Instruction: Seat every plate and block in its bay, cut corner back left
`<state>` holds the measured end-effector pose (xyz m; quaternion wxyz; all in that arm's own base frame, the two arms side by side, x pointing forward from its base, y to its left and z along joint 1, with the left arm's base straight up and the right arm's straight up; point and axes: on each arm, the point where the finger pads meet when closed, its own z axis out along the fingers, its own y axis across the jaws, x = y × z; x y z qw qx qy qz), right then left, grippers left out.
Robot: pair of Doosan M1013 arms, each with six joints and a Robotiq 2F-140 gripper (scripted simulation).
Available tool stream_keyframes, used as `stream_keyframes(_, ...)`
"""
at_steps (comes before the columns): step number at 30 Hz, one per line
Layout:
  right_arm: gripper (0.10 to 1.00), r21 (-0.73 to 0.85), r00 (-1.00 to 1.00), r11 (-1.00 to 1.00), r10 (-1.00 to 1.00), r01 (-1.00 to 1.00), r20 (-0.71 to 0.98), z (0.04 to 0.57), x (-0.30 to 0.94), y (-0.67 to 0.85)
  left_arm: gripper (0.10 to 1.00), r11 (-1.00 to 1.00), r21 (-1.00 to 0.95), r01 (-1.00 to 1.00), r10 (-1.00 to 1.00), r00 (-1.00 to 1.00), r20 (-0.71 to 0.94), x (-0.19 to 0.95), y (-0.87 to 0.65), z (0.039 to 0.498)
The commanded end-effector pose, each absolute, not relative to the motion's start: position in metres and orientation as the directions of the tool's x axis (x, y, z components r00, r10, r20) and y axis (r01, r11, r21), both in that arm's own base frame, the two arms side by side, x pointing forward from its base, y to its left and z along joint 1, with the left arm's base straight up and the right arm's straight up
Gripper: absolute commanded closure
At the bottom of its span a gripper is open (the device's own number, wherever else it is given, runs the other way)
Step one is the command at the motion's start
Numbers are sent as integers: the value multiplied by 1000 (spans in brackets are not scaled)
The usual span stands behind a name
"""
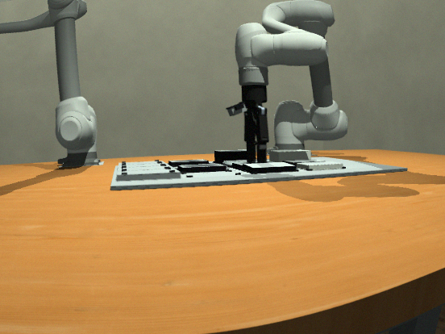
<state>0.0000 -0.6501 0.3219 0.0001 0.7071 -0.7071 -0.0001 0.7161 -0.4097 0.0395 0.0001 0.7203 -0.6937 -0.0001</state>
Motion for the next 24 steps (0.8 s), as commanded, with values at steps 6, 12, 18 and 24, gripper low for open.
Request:
stream_keyframes(6, 98, 0, 0, 0, -1000, -1000, 2, 323, 0, -650, 999, -37, -2, -999, -999, 37, 1, 717, -410, 43)
stream_keyframes(12, 98, 0, 0, 0, -1000, -1000, 2, 323, 0, -650, 999, -37, -2, -999, -999, 37, 1, 717, -410, 44)
stream_keyframes(18, 98, 0, 0, 0, -1000, -1000, 2, 323, 0, -650, 999, -37, -2, -999, -999, 37, 1, 717, -410, 46)
stream_keyframes(24, 98, 0, 0, 0, -1000, -1000, 2, 323, 0, -650, 999, -37, -2, -999, -999, 37, 1, 717, -410, 48)
